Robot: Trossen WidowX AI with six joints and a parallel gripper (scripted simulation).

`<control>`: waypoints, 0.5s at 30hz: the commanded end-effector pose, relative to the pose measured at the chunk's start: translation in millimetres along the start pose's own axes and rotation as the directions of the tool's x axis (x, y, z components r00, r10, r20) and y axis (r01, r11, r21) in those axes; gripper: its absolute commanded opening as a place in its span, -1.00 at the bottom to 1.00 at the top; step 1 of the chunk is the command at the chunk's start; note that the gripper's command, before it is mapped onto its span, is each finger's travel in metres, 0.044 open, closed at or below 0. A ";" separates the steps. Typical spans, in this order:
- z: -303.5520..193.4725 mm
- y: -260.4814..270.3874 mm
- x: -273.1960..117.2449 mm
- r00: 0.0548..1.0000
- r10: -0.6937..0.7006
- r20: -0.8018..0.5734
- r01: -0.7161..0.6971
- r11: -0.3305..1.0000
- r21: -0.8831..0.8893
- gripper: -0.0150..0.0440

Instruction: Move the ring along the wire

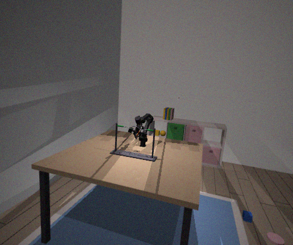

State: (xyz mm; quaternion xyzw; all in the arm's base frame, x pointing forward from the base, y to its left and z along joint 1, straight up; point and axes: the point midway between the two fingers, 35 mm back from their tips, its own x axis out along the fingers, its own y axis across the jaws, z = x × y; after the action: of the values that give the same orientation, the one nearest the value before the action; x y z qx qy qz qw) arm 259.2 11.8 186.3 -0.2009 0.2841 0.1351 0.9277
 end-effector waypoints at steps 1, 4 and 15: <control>0.5 14.4 2.6 0.999 -0.025 0.039 0.021 0.995 0.096 -1.00; 2.1 22.5 7.0 0.997 -0.043 0.064 0.033 0.988 0.149 -1.00; 11.6 49.7 19.3 0.987 -0.112 0.119 0.067 0.942 0.329 -1.00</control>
State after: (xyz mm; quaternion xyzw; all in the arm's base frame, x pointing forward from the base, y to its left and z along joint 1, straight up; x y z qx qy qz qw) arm 261.8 53.9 171.7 -0.0796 0.2389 0.0750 0.9649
